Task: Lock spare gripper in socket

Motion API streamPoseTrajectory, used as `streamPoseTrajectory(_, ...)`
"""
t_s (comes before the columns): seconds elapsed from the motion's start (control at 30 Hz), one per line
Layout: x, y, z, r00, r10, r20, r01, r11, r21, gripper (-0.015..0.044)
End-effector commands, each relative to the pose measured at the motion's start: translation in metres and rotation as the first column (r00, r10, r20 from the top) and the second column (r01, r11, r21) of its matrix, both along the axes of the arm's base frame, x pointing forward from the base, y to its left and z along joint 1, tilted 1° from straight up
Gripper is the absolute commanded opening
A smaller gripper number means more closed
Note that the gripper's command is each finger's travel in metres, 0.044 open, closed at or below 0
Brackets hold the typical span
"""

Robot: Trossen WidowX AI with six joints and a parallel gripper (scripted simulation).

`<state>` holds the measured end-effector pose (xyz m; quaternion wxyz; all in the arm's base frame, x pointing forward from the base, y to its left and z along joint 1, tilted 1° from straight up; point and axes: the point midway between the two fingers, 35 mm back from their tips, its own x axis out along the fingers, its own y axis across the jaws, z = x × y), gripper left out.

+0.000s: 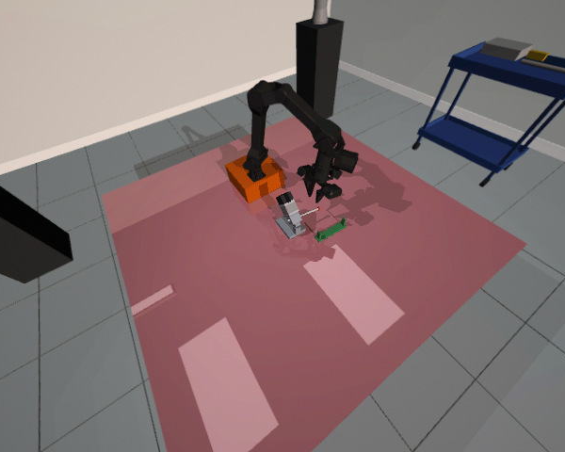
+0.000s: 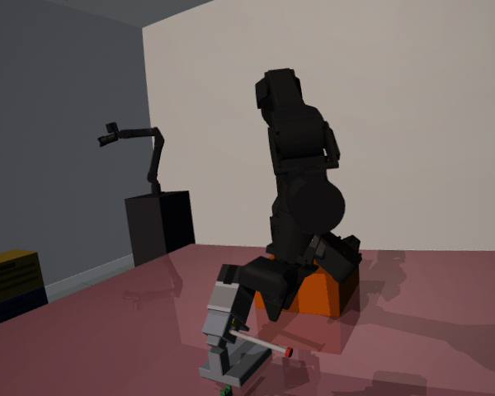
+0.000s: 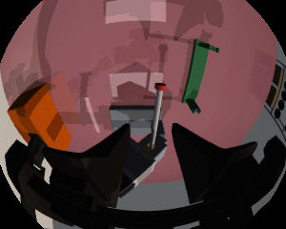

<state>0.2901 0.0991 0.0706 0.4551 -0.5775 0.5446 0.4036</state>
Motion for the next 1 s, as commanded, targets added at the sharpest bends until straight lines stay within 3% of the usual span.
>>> streamPoseTrajectory(0.0,0.0002,0.0065,0.0080,1.000,-0.001,0.001,0.001,1.000,0.001,0.0200)
streamPoseTrajectory(0.1,-0.0005,0.0114,0.0144,1.000,0.003,-0.002,-0.003,1.000,-0.001,0.0200)
streamPoseTrajectory(0.4,-0.0008,0.0066,0.0084,1.000,0.006,-0.003,-0.006,1.000,-0.003,0.0436)
streamPoseTrajectory(0.97,-0.0008,0.0066,0.0084,1.000,0.006,-0.003,-0.006,1.000,-0.003,0.0440)
